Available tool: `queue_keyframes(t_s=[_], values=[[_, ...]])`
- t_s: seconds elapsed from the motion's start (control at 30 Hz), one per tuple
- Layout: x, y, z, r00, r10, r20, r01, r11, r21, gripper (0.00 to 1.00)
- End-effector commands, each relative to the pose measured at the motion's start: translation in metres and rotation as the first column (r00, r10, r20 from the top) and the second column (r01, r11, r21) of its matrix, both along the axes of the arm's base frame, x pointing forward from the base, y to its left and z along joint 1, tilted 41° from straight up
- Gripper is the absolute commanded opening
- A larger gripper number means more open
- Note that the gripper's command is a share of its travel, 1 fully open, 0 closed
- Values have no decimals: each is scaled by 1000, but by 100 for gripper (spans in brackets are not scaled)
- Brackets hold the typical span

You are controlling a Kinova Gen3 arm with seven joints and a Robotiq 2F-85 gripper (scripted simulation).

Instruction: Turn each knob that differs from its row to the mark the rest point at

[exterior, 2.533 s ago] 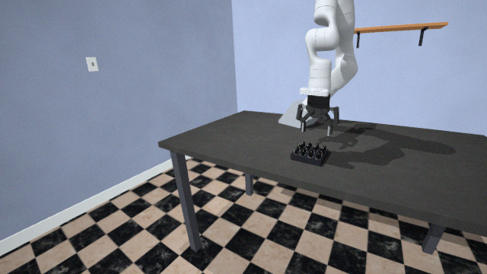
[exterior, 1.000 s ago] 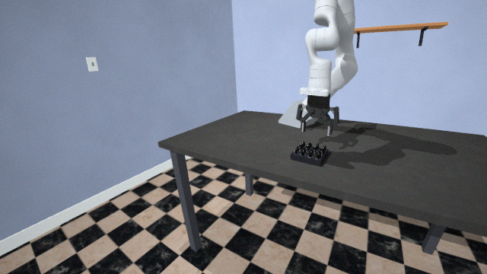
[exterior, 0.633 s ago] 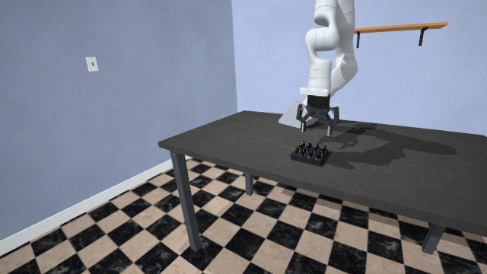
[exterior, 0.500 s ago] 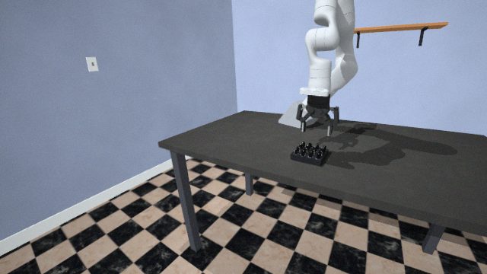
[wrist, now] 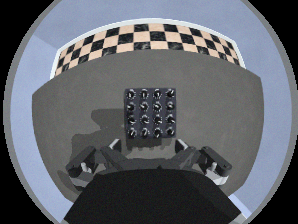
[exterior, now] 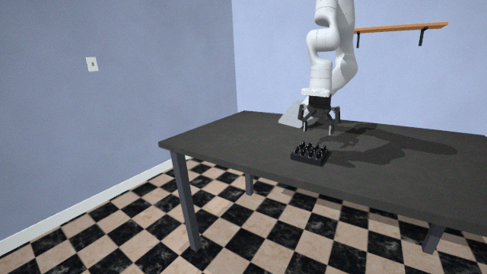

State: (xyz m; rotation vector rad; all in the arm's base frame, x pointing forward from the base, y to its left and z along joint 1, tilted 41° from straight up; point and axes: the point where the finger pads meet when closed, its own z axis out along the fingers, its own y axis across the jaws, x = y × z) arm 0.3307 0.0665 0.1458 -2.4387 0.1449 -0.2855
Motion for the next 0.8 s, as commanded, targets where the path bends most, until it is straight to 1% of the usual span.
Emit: queue_keyframes(t_s=[0.0, 0.4, 0.47, 0.5, 0.57, 0.77], values=[[-2, 0, 0, 1000, 1, 17, -1, 1000, -4, 100], [-26, 3, -5, 1000, 2, 16, -2, 1000, -4, 100], [-26, 3, -5, 1000, 2, 16, -2, 1000, -4, 100], [-30, 4, -6, 1000, 7, 9, -7, 1000, -6, 100], [-30, 4, -6, 1000, 1, 17, -1, 1000, -4, 100], [-38, 5, -8, 1000, 4, 13, -4, 1000, -5, 100]])
